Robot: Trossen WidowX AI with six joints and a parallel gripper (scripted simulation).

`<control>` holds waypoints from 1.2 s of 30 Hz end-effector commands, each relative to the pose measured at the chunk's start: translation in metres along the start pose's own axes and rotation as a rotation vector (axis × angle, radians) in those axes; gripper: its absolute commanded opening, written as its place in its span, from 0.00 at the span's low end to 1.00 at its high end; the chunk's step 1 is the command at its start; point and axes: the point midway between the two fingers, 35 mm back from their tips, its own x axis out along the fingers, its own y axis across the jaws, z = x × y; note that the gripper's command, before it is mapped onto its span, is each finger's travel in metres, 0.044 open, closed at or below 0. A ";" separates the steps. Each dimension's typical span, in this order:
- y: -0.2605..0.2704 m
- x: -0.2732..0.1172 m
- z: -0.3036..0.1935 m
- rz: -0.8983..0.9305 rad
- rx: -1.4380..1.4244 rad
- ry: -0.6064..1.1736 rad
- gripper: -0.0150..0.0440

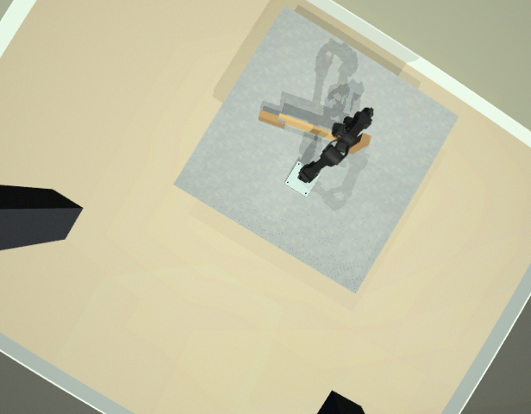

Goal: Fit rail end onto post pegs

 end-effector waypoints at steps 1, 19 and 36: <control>-0.003 -0.003 -0.004 -0.011 -0.001 0.007 0.25; -0.003 -0.004 -0.009 -0.010 -0.001 0.008 0.25; 0.000 -0.001 -0.005 0.001 -0.002 -0.002 0.70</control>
